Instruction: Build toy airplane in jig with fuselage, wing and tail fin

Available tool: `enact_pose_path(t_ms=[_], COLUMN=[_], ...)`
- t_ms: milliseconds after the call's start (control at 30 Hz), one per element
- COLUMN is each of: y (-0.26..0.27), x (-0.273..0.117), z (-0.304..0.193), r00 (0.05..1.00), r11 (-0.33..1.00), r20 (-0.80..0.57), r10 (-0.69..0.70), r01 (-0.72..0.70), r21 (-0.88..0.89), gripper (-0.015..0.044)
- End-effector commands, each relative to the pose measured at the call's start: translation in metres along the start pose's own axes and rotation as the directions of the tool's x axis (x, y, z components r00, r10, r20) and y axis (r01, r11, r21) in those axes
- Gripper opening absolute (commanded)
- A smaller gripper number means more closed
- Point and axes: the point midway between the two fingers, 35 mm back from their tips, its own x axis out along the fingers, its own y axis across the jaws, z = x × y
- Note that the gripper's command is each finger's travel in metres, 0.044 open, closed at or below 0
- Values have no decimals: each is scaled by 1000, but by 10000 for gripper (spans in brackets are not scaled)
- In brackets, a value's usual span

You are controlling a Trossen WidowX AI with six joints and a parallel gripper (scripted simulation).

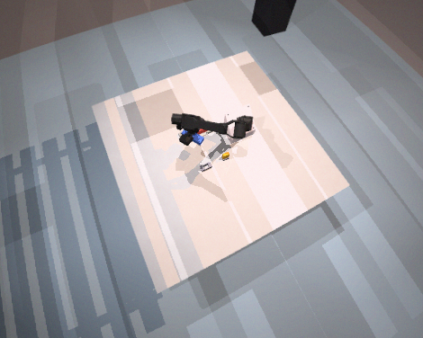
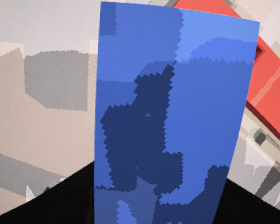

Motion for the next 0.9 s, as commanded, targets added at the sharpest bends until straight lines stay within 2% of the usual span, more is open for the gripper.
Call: enact_pose_path(t_ms=[0,867], y=[-10,-71], x=[1,22], z=[9,56], r00=[1000,1000], r11=[997,838], r20=[5,-8], r10=[1,13], r01=[-1,-6], r21=[80,545], gripper=[0,0])
